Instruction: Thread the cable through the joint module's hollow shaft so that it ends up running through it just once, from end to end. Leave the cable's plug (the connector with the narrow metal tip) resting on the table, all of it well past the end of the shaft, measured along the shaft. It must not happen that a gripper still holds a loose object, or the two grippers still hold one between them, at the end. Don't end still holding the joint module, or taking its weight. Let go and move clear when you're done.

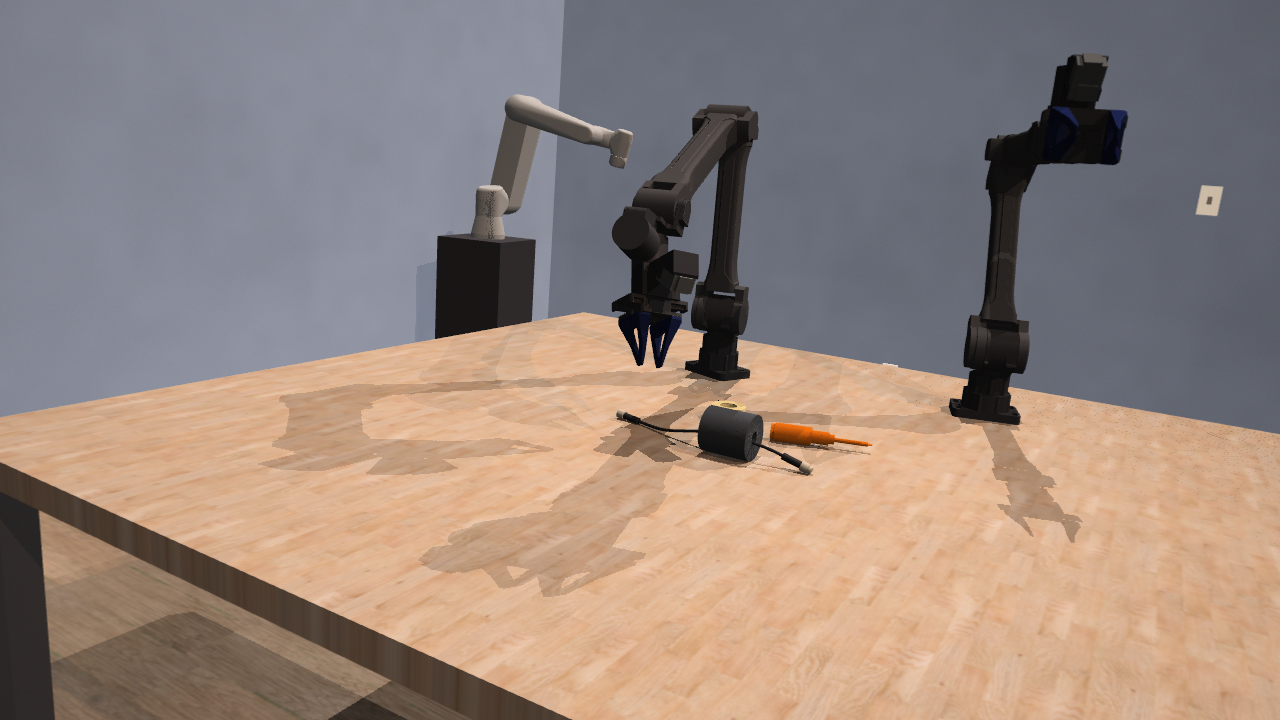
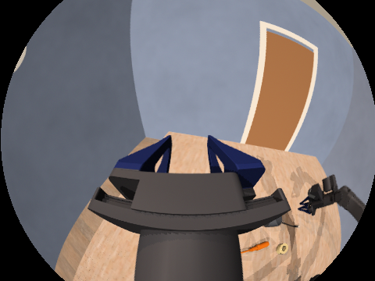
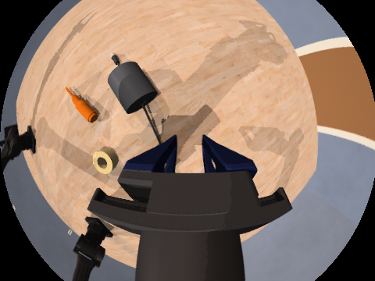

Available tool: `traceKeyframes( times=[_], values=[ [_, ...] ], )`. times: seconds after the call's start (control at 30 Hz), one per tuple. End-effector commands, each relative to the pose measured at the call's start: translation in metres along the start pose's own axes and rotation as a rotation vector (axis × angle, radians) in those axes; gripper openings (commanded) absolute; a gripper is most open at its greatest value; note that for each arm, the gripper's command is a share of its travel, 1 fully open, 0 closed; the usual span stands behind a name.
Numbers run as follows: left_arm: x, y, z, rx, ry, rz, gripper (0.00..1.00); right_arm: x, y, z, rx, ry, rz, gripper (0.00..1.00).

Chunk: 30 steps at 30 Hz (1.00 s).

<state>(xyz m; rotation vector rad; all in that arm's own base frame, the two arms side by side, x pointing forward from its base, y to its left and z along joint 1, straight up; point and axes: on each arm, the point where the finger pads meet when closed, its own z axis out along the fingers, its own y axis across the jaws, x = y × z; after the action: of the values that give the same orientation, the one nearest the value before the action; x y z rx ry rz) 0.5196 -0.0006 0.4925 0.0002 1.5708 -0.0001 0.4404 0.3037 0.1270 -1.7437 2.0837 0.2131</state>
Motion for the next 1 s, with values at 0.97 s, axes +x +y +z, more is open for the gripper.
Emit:
traceKeyframes(
  times=[0.97],
  values=[
    [-0.007, 0.003, -0.003, -0.003, -0.019, 0.004, 0.46, 0.065, -0.183, -0.273, 0.79, -0.544, 0.7, 0.32]
  ],
)
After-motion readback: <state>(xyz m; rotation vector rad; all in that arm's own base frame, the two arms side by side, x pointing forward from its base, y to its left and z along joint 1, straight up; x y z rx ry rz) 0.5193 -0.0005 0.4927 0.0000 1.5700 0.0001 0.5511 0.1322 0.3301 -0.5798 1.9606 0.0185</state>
